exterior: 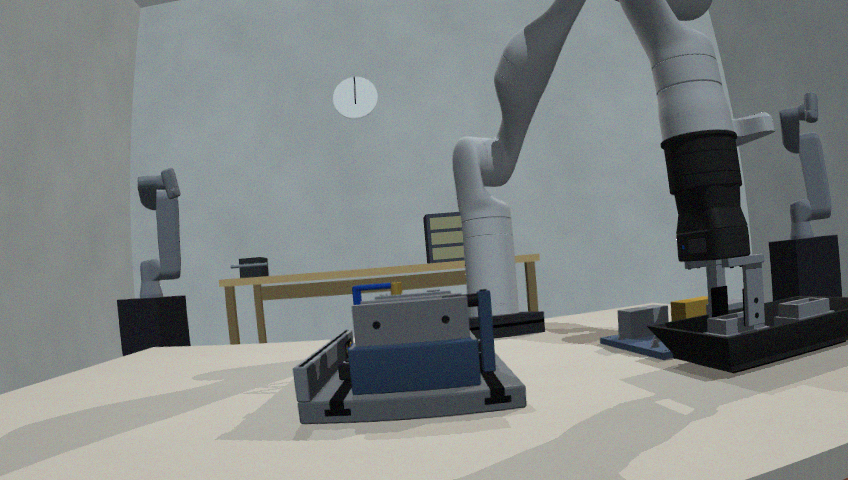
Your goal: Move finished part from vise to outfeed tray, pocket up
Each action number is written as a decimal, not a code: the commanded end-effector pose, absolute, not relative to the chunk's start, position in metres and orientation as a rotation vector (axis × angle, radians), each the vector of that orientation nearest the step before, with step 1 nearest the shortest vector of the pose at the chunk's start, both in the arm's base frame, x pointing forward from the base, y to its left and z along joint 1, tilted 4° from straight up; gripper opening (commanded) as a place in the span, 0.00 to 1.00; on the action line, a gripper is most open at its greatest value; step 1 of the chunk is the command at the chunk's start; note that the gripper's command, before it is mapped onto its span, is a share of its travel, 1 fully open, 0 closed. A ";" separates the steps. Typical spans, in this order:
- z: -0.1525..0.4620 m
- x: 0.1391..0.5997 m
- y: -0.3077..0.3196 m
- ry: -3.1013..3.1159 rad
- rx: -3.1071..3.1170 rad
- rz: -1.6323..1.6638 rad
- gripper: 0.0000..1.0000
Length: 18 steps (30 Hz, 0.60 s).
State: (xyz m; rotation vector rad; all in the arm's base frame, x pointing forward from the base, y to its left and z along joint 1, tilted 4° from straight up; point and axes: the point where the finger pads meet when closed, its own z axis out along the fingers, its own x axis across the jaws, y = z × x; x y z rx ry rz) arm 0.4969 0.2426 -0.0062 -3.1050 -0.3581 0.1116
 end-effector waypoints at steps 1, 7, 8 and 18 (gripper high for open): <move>-0.005 0.498 0.243 -0.358 -3.104 0.108 1.00; -0.005 0.498 0.243 -0.358 -3.104 0.108 1.00; -0.005 0.498 0.243 -0.358 -3.104 0.108 1.00; 0.007 0.499 0.243 -0.358 -3.104 0.108 1.00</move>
